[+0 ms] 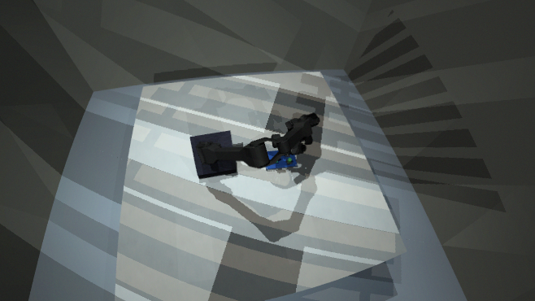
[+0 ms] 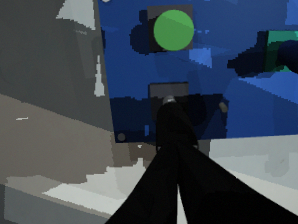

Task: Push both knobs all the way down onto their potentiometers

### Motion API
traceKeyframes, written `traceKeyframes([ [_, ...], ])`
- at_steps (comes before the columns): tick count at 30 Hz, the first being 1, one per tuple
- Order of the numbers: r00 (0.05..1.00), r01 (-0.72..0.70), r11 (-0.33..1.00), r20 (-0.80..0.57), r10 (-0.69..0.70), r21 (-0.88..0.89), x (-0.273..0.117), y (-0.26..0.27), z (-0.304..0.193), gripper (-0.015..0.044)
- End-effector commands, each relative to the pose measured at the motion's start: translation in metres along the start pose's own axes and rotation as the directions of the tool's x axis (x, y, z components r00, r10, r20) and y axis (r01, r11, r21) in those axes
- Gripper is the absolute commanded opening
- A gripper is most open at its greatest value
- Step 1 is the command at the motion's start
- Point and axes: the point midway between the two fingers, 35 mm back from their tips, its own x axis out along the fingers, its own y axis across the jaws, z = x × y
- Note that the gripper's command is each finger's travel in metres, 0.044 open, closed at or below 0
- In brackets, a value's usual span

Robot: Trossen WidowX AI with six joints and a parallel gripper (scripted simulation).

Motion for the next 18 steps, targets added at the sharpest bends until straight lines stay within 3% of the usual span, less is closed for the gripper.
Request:
traceKeyframes([
  [1, 1.0, 0.021, 0.999, 0.002, -0.022, 0.025, 0.0192, 0.0009, 0.0042, 0.0],
  [18, 1.0, 0.021, 0.999, 0.002, -0.022, 0.025, 0.0234, 0.0008, 0.0043, 0.0],
])
